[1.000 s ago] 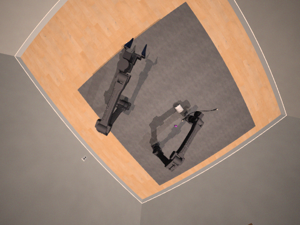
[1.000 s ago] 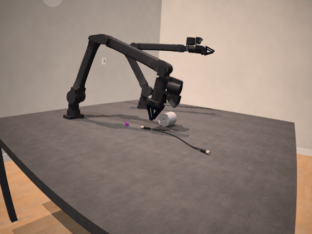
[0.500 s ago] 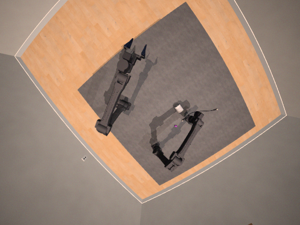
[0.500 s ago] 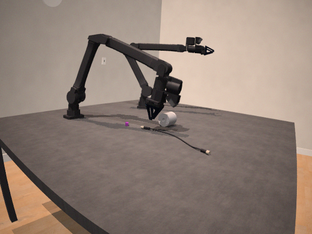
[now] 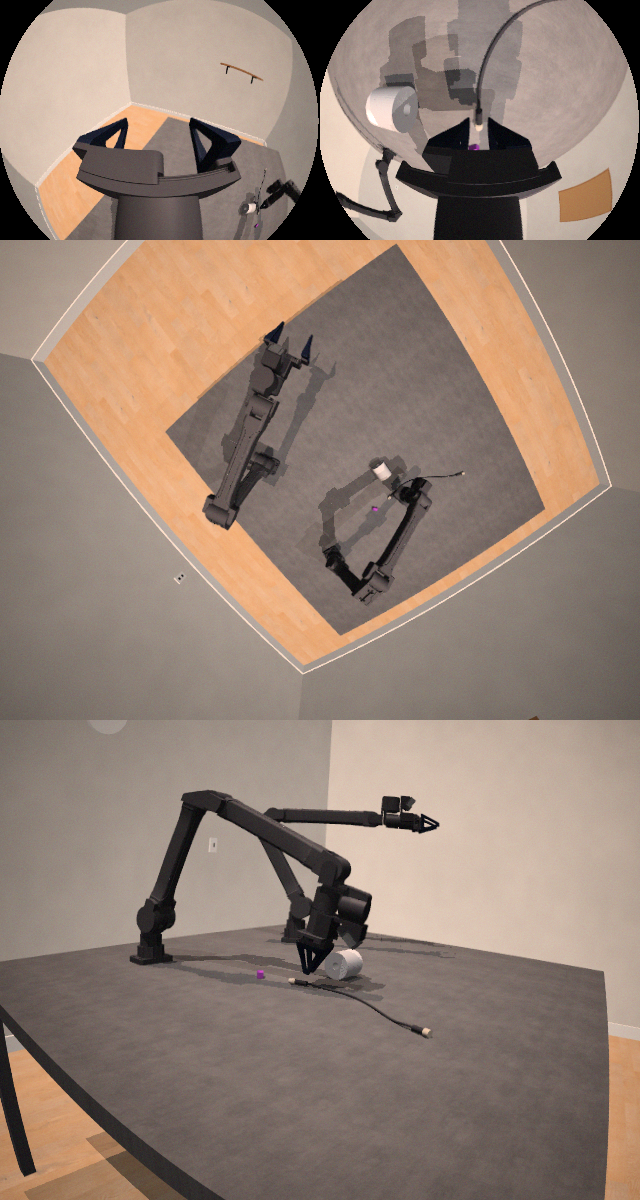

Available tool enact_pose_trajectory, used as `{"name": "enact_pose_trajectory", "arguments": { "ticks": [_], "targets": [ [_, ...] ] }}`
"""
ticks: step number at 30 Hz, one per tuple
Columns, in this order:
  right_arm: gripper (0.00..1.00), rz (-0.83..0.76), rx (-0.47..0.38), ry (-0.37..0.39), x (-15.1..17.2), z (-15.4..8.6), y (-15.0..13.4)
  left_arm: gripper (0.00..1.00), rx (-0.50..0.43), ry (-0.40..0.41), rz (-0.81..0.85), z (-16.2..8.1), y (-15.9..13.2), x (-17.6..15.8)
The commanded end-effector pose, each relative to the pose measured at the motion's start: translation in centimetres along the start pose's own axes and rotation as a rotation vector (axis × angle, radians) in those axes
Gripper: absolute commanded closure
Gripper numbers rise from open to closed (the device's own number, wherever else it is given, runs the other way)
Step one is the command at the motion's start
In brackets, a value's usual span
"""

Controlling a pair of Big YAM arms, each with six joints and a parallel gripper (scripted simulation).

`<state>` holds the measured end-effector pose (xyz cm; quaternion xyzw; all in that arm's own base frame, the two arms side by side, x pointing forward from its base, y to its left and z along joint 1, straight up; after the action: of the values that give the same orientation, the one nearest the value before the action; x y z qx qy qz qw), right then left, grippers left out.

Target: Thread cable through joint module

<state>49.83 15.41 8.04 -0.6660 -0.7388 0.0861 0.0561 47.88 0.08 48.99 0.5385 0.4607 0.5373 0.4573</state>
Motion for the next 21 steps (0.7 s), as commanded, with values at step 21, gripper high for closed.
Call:
{"name": "enact_pose_trajectory", "arguments": {
  "ticks": [21],
  "targets": [
    [0.73,0.023,-0.074,0.015,-0.5,-0.2,1.6,0.04,-0.026,0.008,-0.002,0.3,1.1,0.3]
  ]
}}
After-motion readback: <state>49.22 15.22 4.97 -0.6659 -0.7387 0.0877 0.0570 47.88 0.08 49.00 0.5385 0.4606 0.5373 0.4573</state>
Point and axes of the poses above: on each arm, the point where the finger pads meet when closed, its own z axis out along the fingers, its own x axis across the jaws, y = z × x, the point moved 4 cm from there along -z, back along the fingers, and after that the axes turned 9 degrees about z, right-handed, at the moved point
